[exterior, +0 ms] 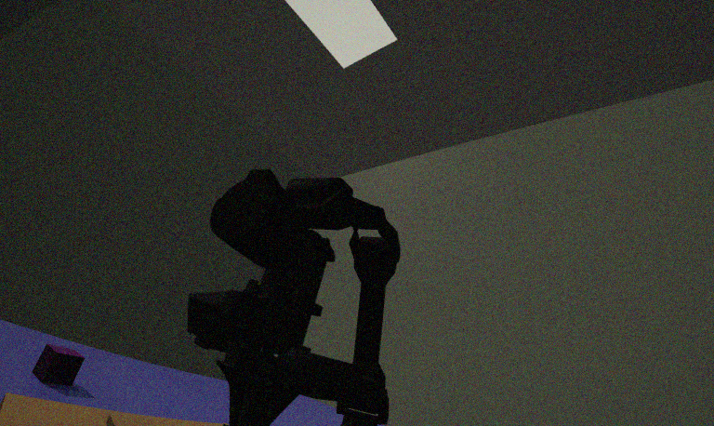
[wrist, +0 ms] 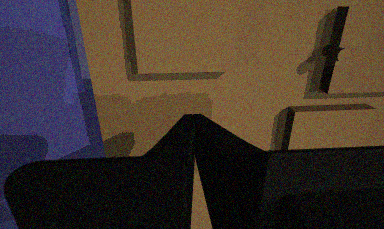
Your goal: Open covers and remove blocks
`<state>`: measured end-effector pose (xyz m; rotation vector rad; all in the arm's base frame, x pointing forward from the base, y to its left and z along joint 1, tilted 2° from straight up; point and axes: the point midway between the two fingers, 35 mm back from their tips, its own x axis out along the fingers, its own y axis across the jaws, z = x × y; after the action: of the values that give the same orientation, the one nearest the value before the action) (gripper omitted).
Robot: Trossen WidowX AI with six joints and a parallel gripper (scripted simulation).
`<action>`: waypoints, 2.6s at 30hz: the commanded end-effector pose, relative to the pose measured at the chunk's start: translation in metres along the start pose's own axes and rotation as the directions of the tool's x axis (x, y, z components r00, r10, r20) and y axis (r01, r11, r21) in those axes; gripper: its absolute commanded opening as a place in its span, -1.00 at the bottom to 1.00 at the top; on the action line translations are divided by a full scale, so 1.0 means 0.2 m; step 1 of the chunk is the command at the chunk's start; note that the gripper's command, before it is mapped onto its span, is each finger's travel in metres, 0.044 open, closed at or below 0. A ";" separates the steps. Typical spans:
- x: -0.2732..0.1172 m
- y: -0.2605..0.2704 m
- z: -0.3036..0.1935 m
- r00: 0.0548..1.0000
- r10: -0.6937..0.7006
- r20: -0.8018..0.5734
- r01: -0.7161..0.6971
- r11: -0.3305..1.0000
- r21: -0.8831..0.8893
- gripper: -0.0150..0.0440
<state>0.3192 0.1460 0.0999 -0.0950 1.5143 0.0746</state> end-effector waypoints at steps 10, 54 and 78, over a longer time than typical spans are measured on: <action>0.07 0.01 0.00 1.000 0.004 -0.005 -0.004 1.000 -0.005 -0.49; 0.23 0.01 0.03 1.000 0.004 -0.005 -0.004 1.000 -0.005 -0.49; 0.22 0.02 0.15 1.000 0.004 -0.003 -0.004 1.000 -0.005 -0.49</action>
<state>0.3469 0.1503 0.0563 -0.0974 1.5190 0.0729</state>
